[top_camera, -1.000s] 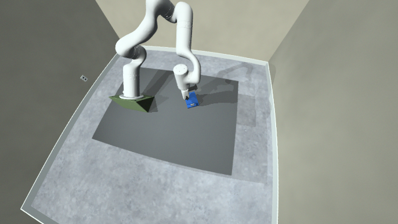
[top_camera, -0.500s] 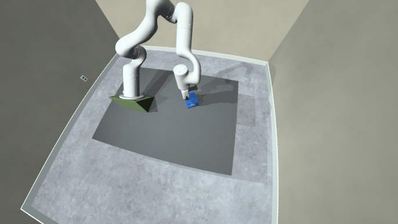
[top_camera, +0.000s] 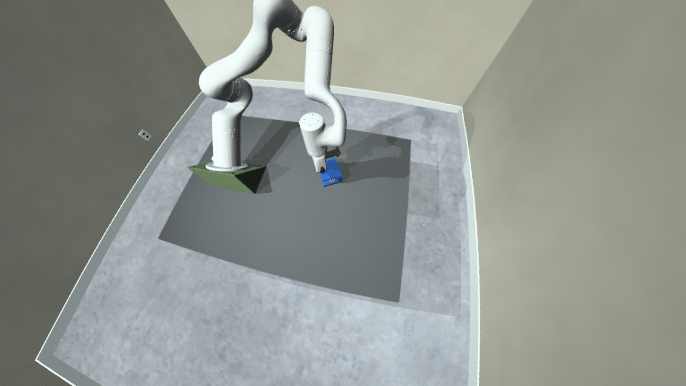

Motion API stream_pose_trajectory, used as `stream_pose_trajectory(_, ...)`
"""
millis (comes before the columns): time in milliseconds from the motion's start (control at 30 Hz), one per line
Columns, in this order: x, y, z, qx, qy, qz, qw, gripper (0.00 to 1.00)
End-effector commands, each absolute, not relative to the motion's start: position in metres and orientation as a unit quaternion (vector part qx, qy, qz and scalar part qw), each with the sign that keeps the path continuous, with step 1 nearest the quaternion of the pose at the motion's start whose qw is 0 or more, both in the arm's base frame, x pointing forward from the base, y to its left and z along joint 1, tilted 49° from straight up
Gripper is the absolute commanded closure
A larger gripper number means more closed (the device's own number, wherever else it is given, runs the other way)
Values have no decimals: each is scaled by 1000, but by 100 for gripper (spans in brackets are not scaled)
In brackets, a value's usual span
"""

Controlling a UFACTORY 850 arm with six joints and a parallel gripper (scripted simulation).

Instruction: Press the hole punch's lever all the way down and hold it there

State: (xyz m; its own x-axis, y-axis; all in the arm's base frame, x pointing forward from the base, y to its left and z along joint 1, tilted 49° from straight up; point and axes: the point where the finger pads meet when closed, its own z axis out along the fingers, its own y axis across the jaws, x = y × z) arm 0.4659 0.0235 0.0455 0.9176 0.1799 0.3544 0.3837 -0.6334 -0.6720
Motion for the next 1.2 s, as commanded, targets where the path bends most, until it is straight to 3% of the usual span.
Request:
stream_pose_trajectory(0, 467, 23, 46, -895, -157, -129, 398, 100)
stream_pose_trajectory(1167, 467, 26, 43, -895, -157, -129, 398, 100)
